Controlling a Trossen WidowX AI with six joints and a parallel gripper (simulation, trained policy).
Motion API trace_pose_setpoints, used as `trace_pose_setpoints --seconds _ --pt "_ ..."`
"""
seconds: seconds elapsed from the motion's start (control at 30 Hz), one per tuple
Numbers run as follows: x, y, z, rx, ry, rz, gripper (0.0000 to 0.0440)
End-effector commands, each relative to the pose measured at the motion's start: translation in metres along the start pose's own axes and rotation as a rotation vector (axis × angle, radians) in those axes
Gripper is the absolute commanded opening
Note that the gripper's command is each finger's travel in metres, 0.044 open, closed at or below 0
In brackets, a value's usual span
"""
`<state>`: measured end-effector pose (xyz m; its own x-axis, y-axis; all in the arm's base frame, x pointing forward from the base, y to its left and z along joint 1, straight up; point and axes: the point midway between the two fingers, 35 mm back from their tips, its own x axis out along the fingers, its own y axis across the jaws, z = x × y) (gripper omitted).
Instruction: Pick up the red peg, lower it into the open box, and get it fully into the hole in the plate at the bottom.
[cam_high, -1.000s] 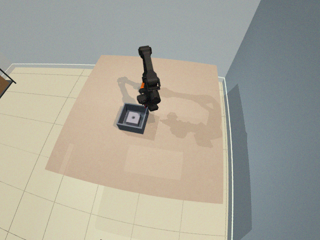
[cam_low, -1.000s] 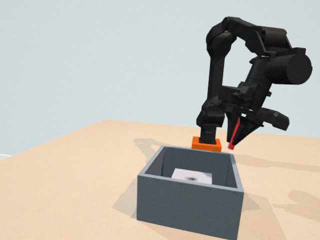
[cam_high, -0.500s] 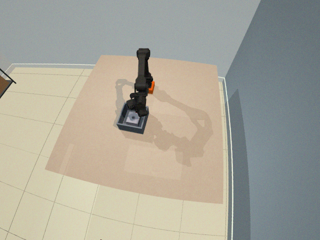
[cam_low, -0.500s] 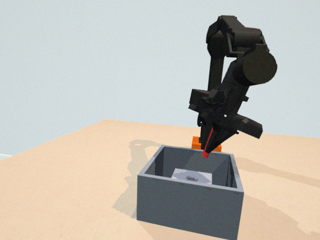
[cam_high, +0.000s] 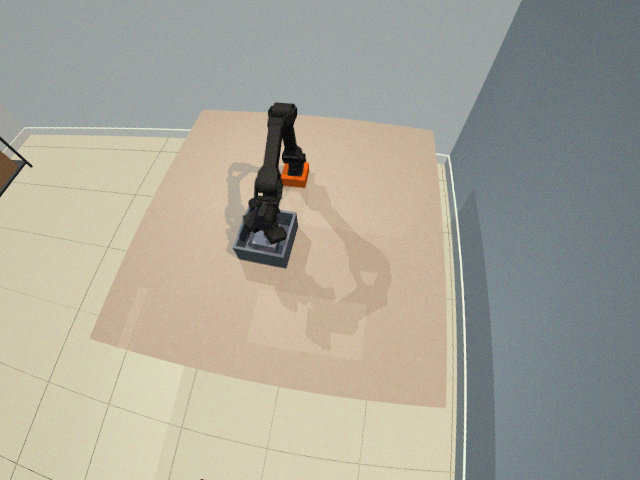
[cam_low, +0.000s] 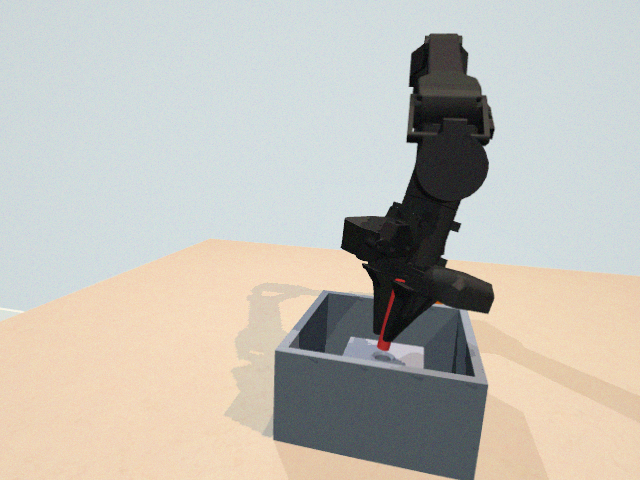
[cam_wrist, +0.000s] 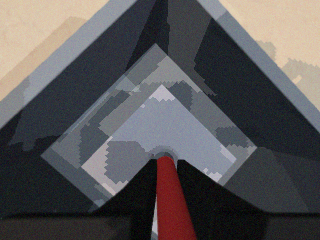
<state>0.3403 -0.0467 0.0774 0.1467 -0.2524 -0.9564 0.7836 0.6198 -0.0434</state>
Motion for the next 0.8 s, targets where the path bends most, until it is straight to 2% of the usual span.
trace_pose_setpoints --seconds 0.0,0.13,0.33,0.67,0.7,0.77 --pt "0.012 -0.001 -0.004 -0.036 0.037 0.002 0.0061" --pt "0.023 -0.001 -0.004 -0.051 0.068 0.003 0.0155" --pt "0.019 0.003 0.011 -0.097 0.065 0.020 0.0168" --pt "0.010 0.026 0.033 -0.098 0.109 0.081 0.0421" --pt "0.008 0.029 0.036 -0.098 0.113 0.090 0.0440" --pt "0.005 0.036 0.040 -0.101 0.122 0.108 0.0440"
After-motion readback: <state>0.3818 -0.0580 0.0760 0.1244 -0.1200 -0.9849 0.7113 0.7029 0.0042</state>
